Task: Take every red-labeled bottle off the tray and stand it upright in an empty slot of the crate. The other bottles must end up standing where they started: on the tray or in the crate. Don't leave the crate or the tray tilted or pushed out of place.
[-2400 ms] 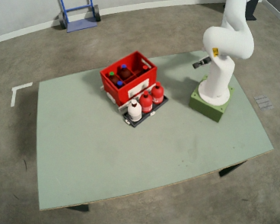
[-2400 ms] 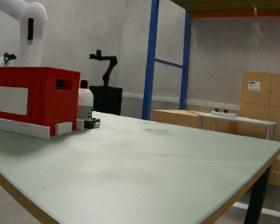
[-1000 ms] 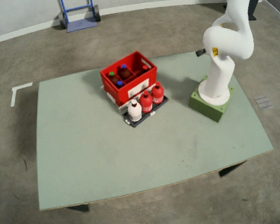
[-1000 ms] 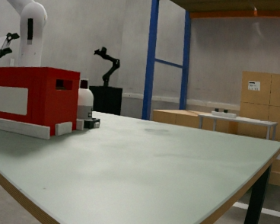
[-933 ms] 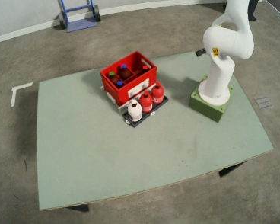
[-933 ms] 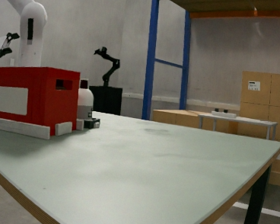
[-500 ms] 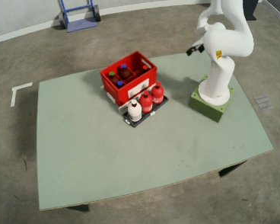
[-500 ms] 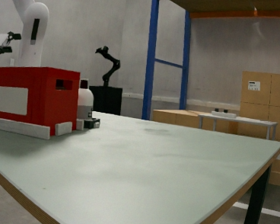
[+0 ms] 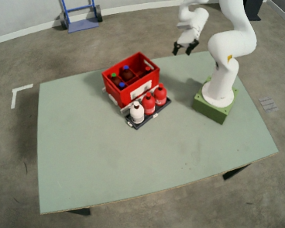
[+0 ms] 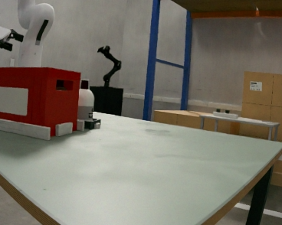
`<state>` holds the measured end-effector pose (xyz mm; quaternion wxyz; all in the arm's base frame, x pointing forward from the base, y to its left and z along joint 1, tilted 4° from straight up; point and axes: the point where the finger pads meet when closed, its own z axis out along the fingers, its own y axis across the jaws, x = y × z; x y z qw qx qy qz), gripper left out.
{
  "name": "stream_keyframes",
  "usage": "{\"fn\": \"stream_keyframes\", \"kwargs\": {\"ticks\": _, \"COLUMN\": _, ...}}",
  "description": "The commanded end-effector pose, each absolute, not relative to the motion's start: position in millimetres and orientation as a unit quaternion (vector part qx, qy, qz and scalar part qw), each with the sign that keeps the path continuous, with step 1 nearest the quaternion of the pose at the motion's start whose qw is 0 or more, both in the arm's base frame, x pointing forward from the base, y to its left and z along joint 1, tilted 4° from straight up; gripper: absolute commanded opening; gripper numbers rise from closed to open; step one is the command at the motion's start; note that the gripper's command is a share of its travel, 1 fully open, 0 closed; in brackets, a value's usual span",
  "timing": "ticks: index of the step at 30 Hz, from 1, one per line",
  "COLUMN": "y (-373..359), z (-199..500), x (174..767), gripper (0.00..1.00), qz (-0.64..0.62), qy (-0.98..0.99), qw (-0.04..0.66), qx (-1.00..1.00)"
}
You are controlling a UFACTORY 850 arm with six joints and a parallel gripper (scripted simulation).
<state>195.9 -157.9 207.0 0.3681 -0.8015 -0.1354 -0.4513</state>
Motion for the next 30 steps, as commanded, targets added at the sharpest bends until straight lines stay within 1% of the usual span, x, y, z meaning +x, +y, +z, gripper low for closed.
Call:
{"fn": "stream_keyframes", "kwargs": {"ticks": 1, "y": -167.2, "z": 201.6, "x": 229.4, "gripper": 1.0, "qz": -0.408, "qy": -0.192, "qw": 0.332, "qx": -0.829}}
{"fn": "stream_keyframes", "kwargs": {"ticks": 11, "y": -182.3, "z": 195.1, "x": 288.4, "gripper": 1.0, "qz": -0.326, "qy": -0.3, "qw": 0.256, "qx": -0.859}}
{"fn": "stream_keyframes", "kwargs": {"ticks": 13, "y": -182.3, "z": 195.1, "x": 288.4, "gripper": 1.0, "qz": -0.326, "qy": -0.3, "qw": 0.256, "qx": -0.859}}
{"fn": "stream_keyframes", "kwargs": {"ticks": 14, "y": -186.7, "z": 193.4, "x": 306.0, "gripper": 1.0, "qz": -0.301, "qy": -0.331, "qw": 0.232, "qx": -0.864}}
{"fn": "stream_keyframes", "kwargs": {"ticks": 28, "y": -206.7, "z": 182.6, "x": 381.7, "gripper": 1.0, "qz": -0.174, "qy": -0.46, "qw": 0.122, "qx": -0.862}}
{"fn": "stream_keyframes", "kwargs": {"ticks": 30, "y": -206.7, "z": 182.6, "x": 381.7, "gripper": 1.0, "qz": -0.174, "qy": -0.46, "qw": 0.122, "qx": -0.862}}
